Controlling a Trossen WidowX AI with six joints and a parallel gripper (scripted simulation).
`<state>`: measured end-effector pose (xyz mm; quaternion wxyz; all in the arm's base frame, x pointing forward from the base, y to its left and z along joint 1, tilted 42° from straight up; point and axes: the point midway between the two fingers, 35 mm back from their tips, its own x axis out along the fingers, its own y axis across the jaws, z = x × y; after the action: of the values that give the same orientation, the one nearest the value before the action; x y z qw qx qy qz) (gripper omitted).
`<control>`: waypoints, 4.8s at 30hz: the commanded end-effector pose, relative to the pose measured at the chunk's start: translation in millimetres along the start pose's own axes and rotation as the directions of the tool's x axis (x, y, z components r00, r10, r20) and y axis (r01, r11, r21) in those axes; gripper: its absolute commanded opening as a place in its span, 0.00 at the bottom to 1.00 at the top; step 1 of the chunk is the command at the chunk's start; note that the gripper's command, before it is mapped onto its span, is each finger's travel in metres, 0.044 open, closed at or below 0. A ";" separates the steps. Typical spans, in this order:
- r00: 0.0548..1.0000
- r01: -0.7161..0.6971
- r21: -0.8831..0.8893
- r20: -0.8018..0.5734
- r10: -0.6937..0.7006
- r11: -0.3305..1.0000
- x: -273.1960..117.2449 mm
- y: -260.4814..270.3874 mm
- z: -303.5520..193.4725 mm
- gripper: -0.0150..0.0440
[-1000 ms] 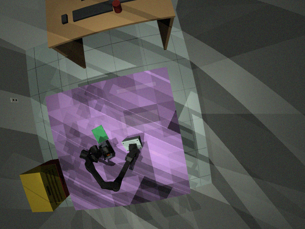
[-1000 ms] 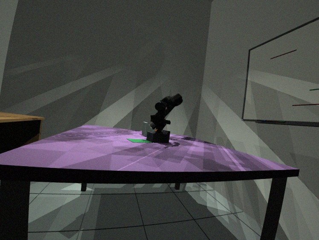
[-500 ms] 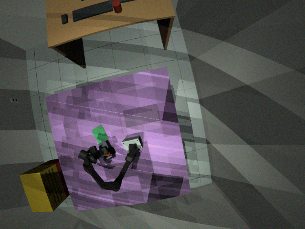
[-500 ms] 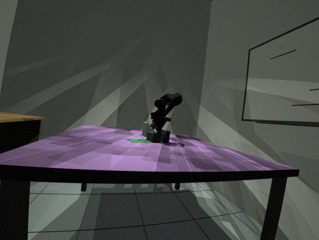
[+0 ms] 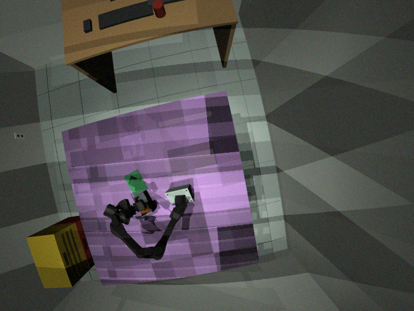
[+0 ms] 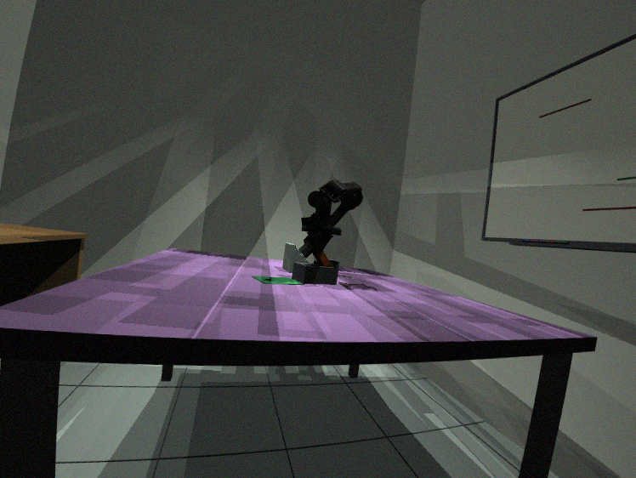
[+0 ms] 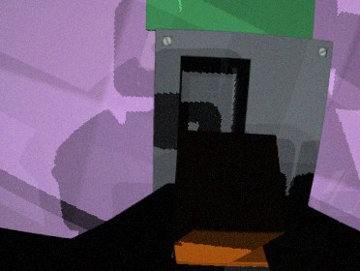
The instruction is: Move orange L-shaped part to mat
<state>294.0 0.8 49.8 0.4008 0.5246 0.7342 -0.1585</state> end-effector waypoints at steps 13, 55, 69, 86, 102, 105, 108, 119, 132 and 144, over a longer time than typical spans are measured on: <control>1.000 -0.001 -0.005 0.000 0.001 1.000 -27.4 0.2 -0.8 0.25; 1.000 -0.001 -0.007 0.008 0.001 1.000 -41.4 -6.8 99.0 0.25; 1.000 -0.001 -0.008 0.012 0.001 1.000 -42.8 -12.8 155.0 0.25; 1.000 -0.001 -0.008 0.013 0.001 1.000 -30.0 -14.2 164.3 0.25; 1.000 -0.002 -0.009 0.012 0.002 1.000 -4.5 -13.9 164.6 0.25; 1.000 -0.002 -0.009 0.012 0.002 1.000 0.4 -13.8 164.7 0.25; 1.000 -0.002 -0.009 0.012 0.002 1.000 5.2 -13.8 164.7 0.25; 1.000 -0.003 -0.009 0.011 0.003 1.000 22.7 -13.6 164.8 0.25; 1.000 -0.003 -0.009 0.010 0.003 1.000 38.9 -13.7 164.5 0.25; 1.000 -0.003 -0.009 0.010 0.003 1.000 39.0 -13.7 164.5 0.25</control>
<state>346.1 -87.7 -85.0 0.4098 0.5205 0.7327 -0.1558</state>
